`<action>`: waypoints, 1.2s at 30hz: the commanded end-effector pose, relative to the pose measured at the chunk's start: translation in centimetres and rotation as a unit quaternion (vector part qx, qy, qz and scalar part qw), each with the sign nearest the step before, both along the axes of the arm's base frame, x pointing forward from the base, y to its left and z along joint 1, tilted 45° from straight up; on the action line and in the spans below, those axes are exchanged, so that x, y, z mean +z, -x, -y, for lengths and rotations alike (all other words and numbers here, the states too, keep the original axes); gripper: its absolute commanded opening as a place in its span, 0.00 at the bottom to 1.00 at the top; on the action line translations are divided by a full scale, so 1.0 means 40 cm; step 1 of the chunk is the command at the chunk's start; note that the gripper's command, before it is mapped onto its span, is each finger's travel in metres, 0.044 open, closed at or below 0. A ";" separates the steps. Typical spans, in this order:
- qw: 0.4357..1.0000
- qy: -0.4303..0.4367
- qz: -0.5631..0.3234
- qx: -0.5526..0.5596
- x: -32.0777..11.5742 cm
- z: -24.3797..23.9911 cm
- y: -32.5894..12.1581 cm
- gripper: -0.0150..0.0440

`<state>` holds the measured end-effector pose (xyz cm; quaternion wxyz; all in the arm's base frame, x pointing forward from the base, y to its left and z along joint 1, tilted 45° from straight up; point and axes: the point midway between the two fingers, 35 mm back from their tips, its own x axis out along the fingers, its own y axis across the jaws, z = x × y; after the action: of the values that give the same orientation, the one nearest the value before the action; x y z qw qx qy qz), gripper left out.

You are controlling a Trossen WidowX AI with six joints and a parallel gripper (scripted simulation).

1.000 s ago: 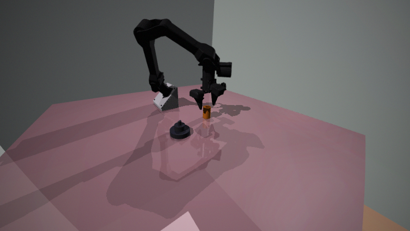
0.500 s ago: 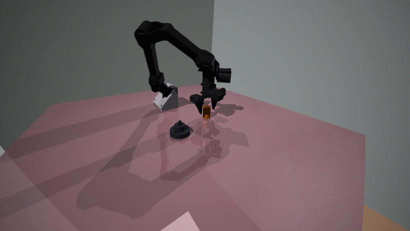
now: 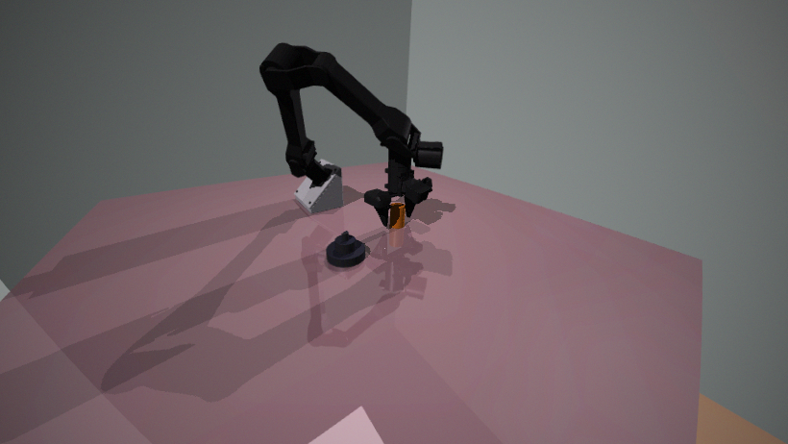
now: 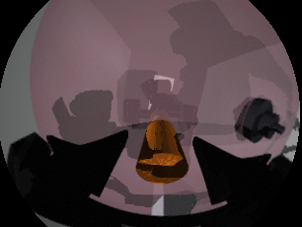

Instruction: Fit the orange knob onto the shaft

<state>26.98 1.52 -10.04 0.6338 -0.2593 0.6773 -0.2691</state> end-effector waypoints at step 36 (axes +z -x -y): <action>1.000 0.000 -0.005 0.004 0.206 -0.215 -0.024 0.25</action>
<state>27.91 8.37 -3.90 0.6252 -0.2697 0.6822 -0.2665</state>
